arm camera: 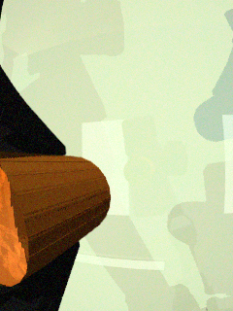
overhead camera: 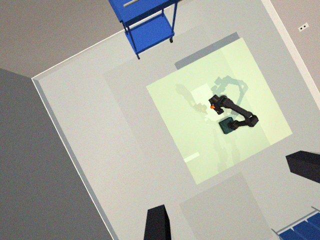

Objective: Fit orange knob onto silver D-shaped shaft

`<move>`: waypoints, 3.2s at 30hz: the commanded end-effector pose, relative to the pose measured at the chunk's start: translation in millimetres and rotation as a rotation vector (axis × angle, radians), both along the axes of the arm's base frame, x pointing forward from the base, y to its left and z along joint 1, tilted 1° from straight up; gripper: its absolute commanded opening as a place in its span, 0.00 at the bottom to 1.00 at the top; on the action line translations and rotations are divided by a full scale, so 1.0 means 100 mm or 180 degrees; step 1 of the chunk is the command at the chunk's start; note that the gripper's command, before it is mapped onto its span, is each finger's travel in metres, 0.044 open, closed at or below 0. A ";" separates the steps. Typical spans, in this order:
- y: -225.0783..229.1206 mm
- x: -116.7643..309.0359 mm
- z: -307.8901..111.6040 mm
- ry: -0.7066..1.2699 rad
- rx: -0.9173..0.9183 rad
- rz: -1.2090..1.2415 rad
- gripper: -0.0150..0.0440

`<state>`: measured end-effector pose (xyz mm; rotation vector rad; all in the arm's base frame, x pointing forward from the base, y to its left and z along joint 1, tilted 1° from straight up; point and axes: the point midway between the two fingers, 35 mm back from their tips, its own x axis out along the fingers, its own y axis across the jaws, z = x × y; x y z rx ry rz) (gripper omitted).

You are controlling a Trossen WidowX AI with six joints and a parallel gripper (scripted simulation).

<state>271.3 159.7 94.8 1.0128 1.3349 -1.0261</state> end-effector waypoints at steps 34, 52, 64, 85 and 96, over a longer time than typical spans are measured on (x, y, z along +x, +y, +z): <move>-0.13 -0.21 0.78 -0.1294 0.0338 -0.0003 0.25; -0.21 -0.34 1.12 -0.2376 0.0611 0.0006 0.25; -0.26 -0.42 1.29 -0.2955 0.0786 -0.0031 0.25; -0.26 -0.44 1.24 -0.3230 0.0862 -0.0027 0.25; -0.26 -0.44 1.24 -0.3230 0.0862 -0.0027 0.25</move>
